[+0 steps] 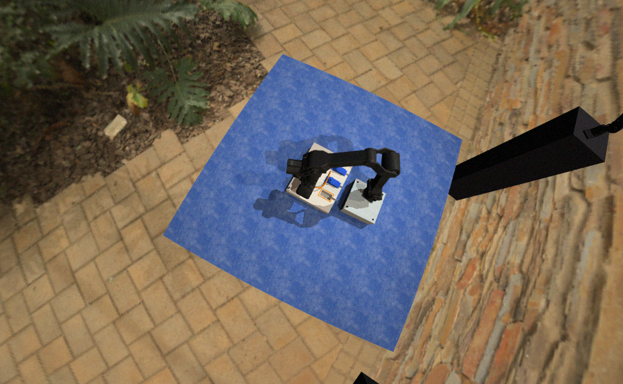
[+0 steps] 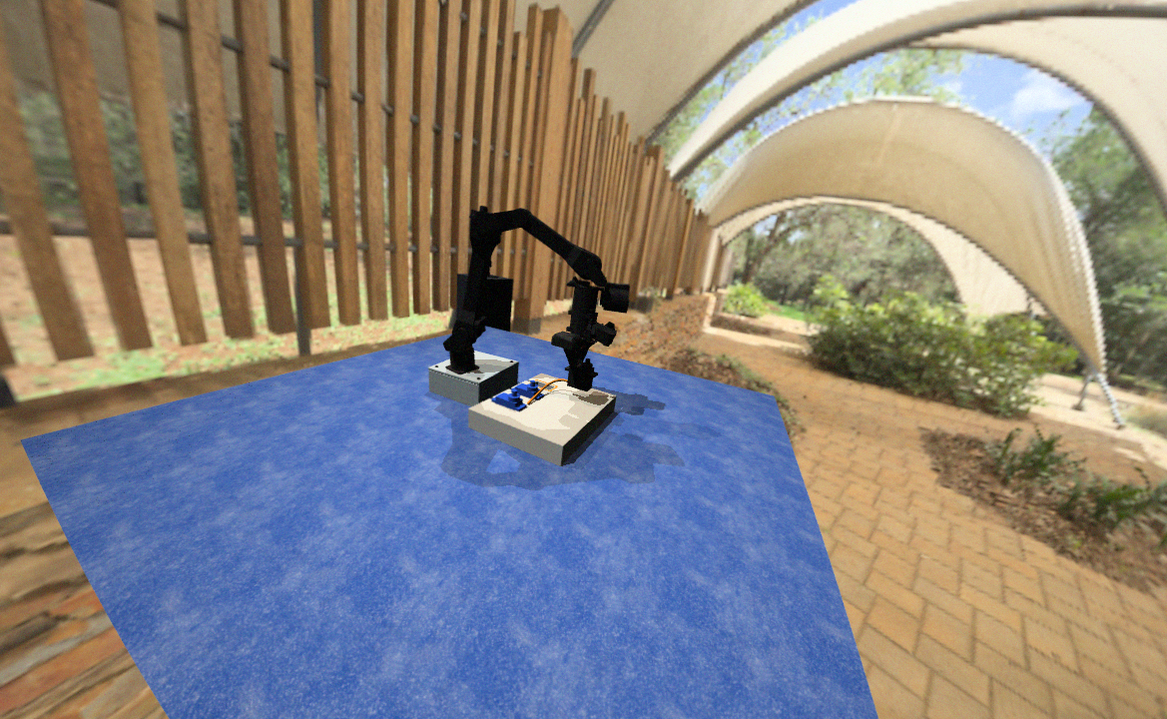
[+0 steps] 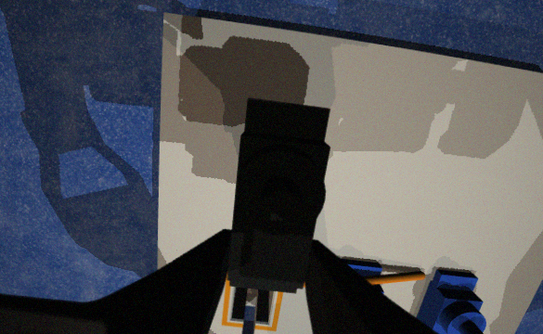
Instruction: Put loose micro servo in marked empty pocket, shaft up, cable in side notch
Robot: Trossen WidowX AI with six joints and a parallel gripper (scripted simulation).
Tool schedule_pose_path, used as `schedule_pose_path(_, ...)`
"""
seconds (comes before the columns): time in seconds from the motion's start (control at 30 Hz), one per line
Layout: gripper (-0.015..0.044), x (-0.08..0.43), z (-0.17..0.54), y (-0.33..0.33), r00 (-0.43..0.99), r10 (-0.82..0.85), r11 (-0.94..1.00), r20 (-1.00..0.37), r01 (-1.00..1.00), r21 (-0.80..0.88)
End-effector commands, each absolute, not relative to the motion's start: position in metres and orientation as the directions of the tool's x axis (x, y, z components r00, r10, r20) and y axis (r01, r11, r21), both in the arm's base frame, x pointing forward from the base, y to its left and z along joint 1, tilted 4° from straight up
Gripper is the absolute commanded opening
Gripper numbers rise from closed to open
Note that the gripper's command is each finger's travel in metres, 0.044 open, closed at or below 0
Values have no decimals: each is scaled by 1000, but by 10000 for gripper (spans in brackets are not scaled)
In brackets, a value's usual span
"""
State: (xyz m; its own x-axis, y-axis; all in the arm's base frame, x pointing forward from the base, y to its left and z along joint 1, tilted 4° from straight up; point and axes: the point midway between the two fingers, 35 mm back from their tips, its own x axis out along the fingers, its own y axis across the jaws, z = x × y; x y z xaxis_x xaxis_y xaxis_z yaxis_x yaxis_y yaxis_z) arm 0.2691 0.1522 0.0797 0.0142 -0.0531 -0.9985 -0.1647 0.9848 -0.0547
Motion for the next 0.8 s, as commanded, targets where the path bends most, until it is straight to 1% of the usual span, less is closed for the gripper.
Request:
schedule_pose_path(0.0,0,258,81,151,15,-48,987,-999,-156,-49)
schedule_pose_path(0.63,0,170,80,138,6,-49,986,-999,-156,-49)
schedule_pose_path(0.77,0,163,80,136,6,-49,986,-999,-156,-49)
